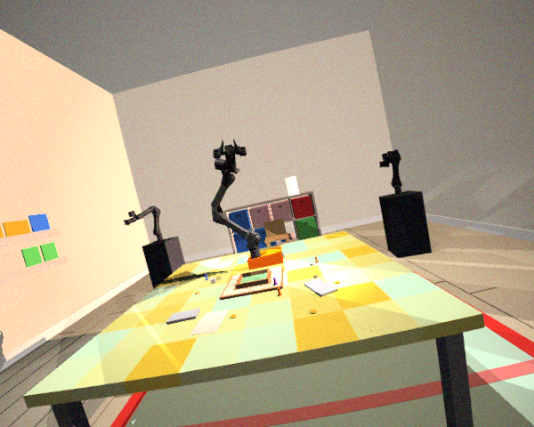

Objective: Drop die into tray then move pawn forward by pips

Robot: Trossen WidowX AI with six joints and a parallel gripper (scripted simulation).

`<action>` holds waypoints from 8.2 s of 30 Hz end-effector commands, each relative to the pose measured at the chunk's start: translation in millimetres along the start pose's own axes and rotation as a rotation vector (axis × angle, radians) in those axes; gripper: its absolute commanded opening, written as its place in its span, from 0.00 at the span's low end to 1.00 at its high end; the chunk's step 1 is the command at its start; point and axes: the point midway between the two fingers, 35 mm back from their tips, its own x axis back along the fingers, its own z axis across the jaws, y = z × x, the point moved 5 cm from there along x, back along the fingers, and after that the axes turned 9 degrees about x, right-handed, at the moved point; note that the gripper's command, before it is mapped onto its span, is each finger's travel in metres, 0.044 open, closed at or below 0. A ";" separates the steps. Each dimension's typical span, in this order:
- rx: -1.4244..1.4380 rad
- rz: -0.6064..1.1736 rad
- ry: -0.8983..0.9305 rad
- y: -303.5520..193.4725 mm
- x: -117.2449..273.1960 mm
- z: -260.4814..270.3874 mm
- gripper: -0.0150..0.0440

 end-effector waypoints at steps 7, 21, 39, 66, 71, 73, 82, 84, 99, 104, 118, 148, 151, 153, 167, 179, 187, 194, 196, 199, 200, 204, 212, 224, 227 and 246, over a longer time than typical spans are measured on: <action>0.497 0.174 0.055 -61.7 -34.2 75.5 0.72; 0.948 0.671 0.214 -235.8 -61.5 82.6 0.72; 0.997 1.513 0.383 -425.0 48.0 -48.1 0.72; -0.118 2.314 0.378 -481.3 336.9 -118.7 0.72; -0.118 2.315 0.379 -478.0 340.0 -117.7 0.72; -0.118 2.315 0.379 -481.1 343.1 -116.8 0.72; -0.118 2.315 0.379 -492.2 354.4 -113.6 0.72; -0.118 2.315 0.379 -494.3 356.4 -113.1 0.72; -0.118 2.315 0.379 -511.0 373.2 -107.8 0.72; -0.119 2.315 0.379 -513.5 375.9 -106.7 0.68; -0.119 2.315 0.379 -512.9 375.1 -107.2 0.29; -0.132 2.315 0.365 -446.0 274.9 -110.7 0.25; -0.137 2.316 0.358 -454.4 267.0 -100.9 0.25; -0.140 2.315 0.353 -459.8 261.6 -94.2 0.25; -0.147 2.317 0.342 -490.5 228.9 -40.7 0.25; -0.137 2.325 0.352 -507.0 209.0 12.0 0.25; -0.161 2.324 0.307 -514.2 198.3 48.7 0.25; -0.186 2.324 0.266 -517.5 191.7 82.6 0.25; -0.193 2.324 0.254 -517.9 190.3 92.4 0.25; -0.204 2.324 0.238 -518.0 188.9 106.2 0.25; -0.205 2.324 0.235 -518.0 188.7 108.6 0.25; -0.206 2.319 0.233 -518.0 188.9 109.4 0.25; -0.185 2.078 0.182 -516.7 198.6 109.6 0.25; -0.138 1.680 0.097 -517.1 217.5 113.4 0.25; -0.125 1.580 0.076 -518.0 222.4 114.5 0.25; -0.116 1.500 0.058 -466.5 224.8 109.9 0.25</action>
